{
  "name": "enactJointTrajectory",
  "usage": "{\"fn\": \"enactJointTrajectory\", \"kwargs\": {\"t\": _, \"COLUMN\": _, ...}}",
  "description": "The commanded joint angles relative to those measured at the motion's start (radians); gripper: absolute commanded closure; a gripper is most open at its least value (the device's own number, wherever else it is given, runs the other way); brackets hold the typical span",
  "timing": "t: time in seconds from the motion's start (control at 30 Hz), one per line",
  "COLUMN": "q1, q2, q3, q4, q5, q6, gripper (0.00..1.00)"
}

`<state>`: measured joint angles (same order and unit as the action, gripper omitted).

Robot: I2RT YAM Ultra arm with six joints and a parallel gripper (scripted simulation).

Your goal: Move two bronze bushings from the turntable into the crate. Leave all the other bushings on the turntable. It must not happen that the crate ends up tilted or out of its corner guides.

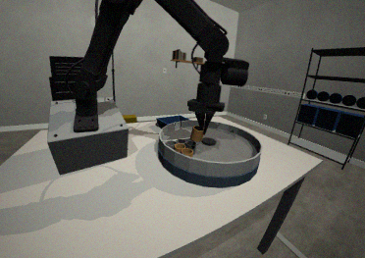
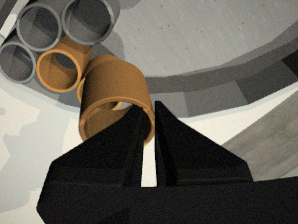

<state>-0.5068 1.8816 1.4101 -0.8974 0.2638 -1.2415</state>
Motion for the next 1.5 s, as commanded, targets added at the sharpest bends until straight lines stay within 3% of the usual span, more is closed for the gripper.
{"fn": "enactJointTrajectory", "kwargs": {"t": 0.0, "q1": 0.021, "q2": -0.022, "q3": 0.030, "q4": -0.014, "q5": -0.001, "q6": 0.009, "gripper": 1.00}}
{"fn": "enactJointTrajectory", "kwargs": {"t": 0.37, "q1": 0.029, "q2": -0.019, "q3": 0.026, "q4": -0.010, "q5": 0.002, "q6": 0.021, "gripper": 1.00}}
{"fn": "enactJointTrajectory", "kwargs": {"t": 0.53, "q1": 0.050, "q2": -0.010, "q3": -0.022, "q4": 0.001, "q5": 0.008, "q6": 0.048, "gripper": 1.00}}
{"fn": "enactJointTrajectory", "kwargs": {"t": 0.67, "q1": 0.064, "q2": -0.011, "q3": 0.014, "q4": 0.016, "q5": 0.011, "q6": 0.067, "gripper": 1.00}}
{"fn": "enactJointTrajectory", "kwargs": {"t": 0.77, "q1": 0.088, "q2": -0.002, "q3": -0.037, "q4": 0.016, "q5": 0.017, "q6": 0.100, "gripper": 1.00}}
{"fn": "enactJointTrajectory", "kwargs": {"t": 0.97, "q1": 0.161, "q2": 0.009, "q3": -0.030, "q4": 0.030, "q5": 0.030, "q6": 0.197, "gripper": 1.00}}
{"fn": "enactJointTrajectory", "kwargs": {"t": 1.07, "q1": 0.208, "q2": 0.028, "q3": -0.064, "q4": 0.022, "q5": 0.040, "q6": 0.259, "gripper": 1.00}}
{"fn": "enactJointTrajectory", "kwargs": {"t": 1.2, "q1": 0.245, "q2": 0.001, "q3": -0.029, "q4": 0.019, "q5": 0.042, "q6": 0.310, "gripper": 1.00}}
{"fn": "enactJointTrajectory", "kwargs": {"t": 1.47, "q1": 0.417, "q2": 0.102, "q3": -0.017, "q4": 0.015, "q5": 0.060, "q6": 0.540, "gripper": 1.00}}
